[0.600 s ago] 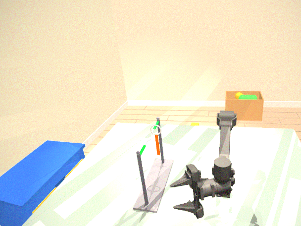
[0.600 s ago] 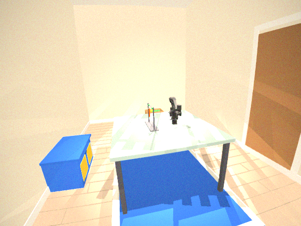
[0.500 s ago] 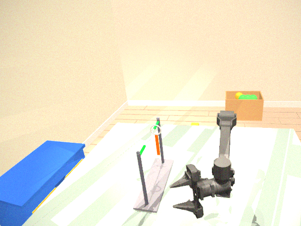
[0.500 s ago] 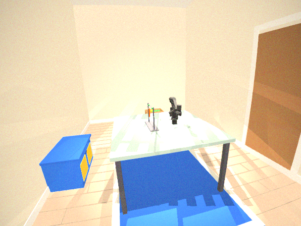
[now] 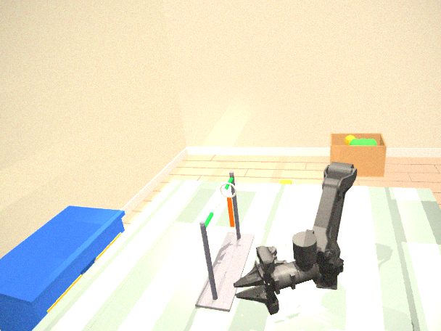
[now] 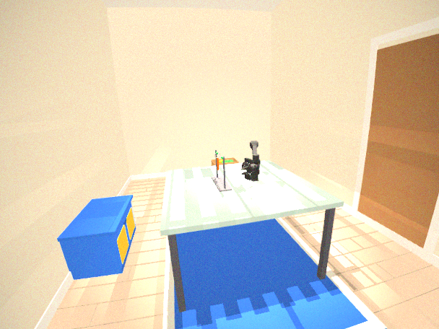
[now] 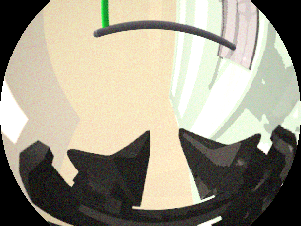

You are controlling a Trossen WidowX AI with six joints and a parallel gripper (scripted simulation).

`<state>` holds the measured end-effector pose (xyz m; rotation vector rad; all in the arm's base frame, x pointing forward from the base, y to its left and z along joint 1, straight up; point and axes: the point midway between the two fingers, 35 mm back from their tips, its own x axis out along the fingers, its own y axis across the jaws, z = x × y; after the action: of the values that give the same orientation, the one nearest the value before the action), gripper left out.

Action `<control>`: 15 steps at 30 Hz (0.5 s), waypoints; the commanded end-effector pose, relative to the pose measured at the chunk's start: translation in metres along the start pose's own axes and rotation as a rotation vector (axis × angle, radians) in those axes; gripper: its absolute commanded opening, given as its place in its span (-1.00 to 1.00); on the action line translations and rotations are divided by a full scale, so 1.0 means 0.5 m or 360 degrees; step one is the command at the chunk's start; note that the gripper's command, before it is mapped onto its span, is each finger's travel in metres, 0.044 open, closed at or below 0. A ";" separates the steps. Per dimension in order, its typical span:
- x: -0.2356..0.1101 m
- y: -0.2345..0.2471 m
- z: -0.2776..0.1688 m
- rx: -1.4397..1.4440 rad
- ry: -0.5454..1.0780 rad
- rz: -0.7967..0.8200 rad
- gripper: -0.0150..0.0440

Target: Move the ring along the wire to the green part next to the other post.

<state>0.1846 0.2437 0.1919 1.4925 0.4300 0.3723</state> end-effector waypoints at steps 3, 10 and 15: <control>0.025 -0.026 0.028 -0.0203 0.0033 -0.0051 0.05; 0.053 -0.054 0.073 -0.0433 0.0065 -0.0109 0.05; 0.068 -0.075 0.110 -0.0591 0.0091 -0.0153 0.05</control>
<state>0.2342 0.2179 0.1628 1.1609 0.4393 0.3904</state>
